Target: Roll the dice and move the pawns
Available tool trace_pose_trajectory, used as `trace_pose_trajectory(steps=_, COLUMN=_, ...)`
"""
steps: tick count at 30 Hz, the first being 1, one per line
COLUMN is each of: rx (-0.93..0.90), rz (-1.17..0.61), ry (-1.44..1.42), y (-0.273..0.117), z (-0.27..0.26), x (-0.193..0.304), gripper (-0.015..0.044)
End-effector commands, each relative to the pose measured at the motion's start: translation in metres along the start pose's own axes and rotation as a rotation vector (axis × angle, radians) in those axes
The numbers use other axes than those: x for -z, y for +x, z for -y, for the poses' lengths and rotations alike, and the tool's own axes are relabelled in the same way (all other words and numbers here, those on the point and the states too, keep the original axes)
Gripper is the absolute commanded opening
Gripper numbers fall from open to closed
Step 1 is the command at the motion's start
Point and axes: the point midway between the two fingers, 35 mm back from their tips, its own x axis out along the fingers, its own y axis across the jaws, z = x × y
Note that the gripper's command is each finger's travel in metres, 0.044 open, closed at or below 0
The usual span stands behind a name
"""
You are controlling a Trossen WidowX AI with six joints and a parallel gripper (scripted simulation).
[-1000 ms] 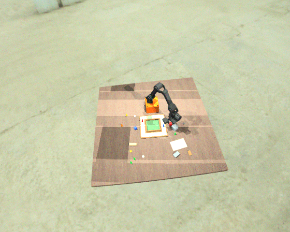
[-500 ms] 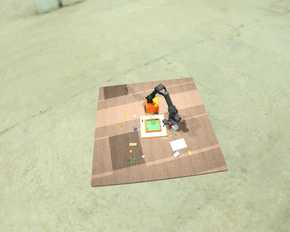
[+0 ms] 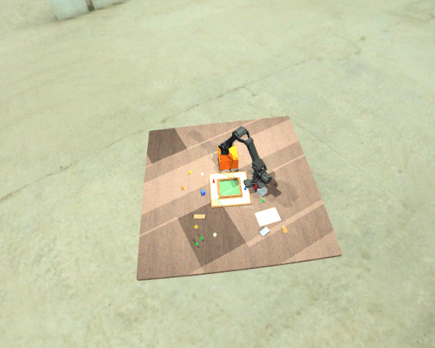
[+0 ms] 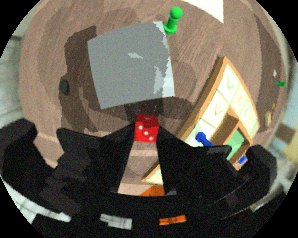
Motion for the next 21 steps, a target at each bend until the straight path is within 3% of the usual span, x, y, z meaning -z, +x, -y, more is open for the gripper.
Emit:
trace_pose_trajectory(steps=1, rx=0.001, rz=0.002, ry=-0.001, y=0.0, z=0.0, x=0.0, gripper=0.0071)
trace_pose_trajectory(steps=4, rx=-0.002, rz=0.015, ry=-0.005, y=-0.002, z=0.001, x=-0.003, gripper=0.0)
trace_pose_trajectory(steps=13, rx=-0.005, rz=0.036, ry=-0.008, y=-0.041, z=0.0, x=-0.01, gripper=0.0)
trace_pose_trajectory(steps=21, rx=-0.001, rz=0.013, ry=0.002, y=-0.103, z=-0.001, x=-0.004, gripper=0.0)
